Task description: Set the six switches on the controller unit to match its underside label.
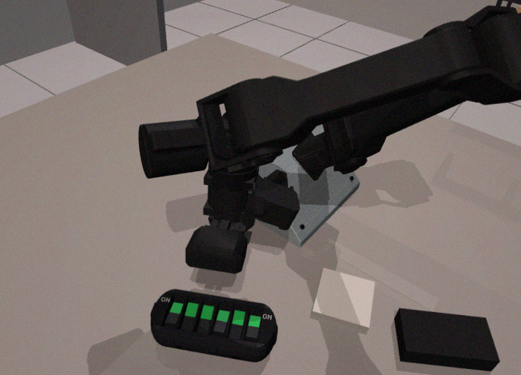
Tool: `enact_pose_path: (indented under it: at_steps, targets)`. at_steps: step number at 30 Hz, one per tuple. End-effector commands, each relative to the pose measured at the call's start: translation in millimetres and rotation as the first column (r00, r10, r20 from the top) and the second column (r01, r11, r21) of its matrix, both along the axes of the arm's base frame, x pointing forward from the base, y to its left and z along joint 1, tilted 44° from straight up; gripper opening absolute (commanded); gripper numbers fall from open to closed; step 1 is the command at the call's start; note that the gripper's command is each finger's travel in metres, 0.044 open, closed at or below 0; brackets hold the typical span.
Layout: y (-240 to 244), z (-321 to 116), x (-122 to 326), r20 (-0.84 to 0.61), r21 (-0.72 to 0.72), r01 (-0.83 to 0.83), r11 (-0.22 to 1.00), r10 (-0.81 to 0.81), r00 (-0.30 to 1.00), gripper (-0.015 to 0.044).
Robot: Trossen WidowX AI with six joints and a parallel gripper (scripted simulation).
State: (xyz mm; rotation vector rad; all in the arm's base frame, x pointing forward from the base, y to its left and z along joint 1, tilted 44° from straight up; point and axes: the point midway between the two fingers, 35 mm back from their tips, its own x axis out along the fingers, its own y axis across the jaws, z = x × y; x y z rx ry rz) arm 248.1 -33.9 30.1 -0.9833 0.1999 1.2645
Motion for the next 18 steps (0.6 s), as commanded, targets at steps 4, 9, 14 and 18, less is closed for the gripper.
enact_pose_path:
  at_steps: [4, 9, 14, 18]
  targets:
    - [-1.5, 7.8, 14.6, -0.061, -0.037, -0.06, 0.997, 0.058, 0.996, 0.0]
    - [1.3, 15.4, 30.6, -0.147, -0.076, -0.13, 0.989, 0.117, 0.982, 0.0]
    - [1.4, 15.8, 31.2, -0.15, -0.077, -0.132, 0.988, 0.12, 0.981, 0.0]
    - [2.8, 14.6, 29.3, -0.145, -0.07, -0.132, 0.989, 0.121, 0.982, 0.0]
